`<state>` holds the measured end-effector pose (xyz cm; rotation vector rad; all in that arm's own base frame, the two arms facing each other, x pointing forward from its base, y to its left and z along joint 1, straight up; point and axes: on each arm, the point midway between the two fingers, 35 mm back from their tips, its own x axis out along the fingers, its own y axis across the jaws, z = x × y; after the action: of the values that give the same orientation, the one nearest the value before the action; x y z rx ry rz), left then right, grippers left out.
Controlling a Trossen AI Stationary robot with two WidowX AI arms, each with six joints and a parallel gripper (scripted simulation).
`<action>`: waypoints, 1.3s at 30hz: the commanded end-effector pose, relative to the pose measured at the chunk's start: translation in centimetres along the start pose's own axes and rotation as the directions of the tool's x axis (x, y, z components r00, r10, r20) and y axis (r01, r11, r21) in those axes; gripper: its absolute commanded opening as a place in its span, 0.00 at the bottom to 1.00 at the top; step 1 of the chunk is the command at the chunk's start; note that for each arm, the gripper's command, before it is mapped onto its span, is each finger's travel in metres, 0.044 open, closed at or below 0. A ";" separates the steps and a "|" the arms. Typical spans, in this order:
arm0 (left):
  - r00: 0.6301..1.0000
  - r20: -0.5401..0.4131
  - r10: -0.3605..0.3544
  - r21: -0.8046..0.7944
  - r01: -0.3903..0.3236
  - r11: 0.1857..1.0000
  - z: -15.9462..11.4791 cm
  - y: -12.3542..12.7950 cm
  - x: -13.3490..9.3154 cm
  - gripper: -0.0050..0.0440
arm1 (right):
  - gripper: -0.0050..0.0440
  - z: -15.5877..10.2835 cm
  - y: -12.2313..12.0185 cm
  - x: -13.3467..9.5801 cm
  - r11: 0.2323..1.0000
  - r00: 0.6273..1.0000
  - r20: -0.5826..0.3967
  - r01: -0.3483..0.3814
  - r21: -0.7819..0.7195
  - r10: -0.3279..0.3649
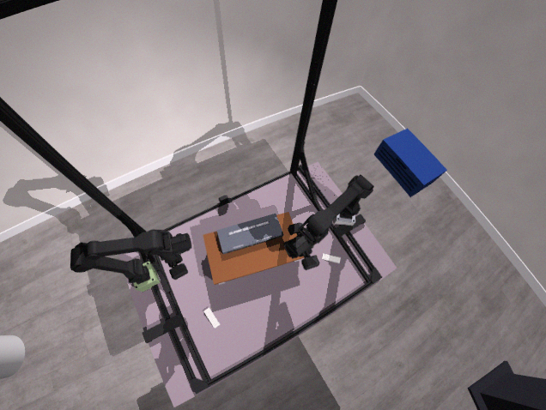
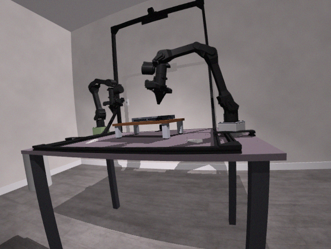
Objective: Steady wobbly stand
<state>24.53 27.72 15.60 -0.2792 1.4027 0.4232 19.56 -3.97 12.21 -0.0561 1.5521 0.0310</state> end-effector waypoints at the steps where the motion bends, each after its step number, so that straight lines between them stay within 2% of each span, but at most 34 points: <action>1: 1.000 -0.004 -0.001 0.001 0.001 1.000 -0.1 0.0 0.0 0.10 | 0.10 0.0 0.0 0.0 1.000 1.000 0.000 0.000 0.000 0.000; 10: 0.986 -0.153 -0.059 0.017 0.062 0.998 -2.8 -1.0 2.3 0.10 | 0.10 0.0 0.0 0.0 1.000 1.000 0.000 0.000 0.000 0.000; 33: 0.986 -0.153 -0.059 0.017 0.062 0.998 -2.8 -1.0 2.3 0.10 | 0.10 0.0 0.0 0.0 1.000 1.000 0.000 0.000 0.000 0.000; 34: 0.986 -0.153 -0.059 0.017 0.062 0.998 -3.6 -1.3 7.4 0.10 | 0.10 0.0 0.0 0.0 1.000 1.000 0.000 0.000 0.000 0.000; 39: 0.986 -0.153 -0.059 0.017 0.062 0.998 -3.6 -1.3 7.4 0.10 | 0.10 0.0 0.0 0.0 1.000 1.000 0.000 0.000 0.000 0.000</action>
<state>22.72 25.79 9.32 -0.3462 1.5387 0.3440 19.56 -3.97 12.21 -0.0561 1.5521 0.0310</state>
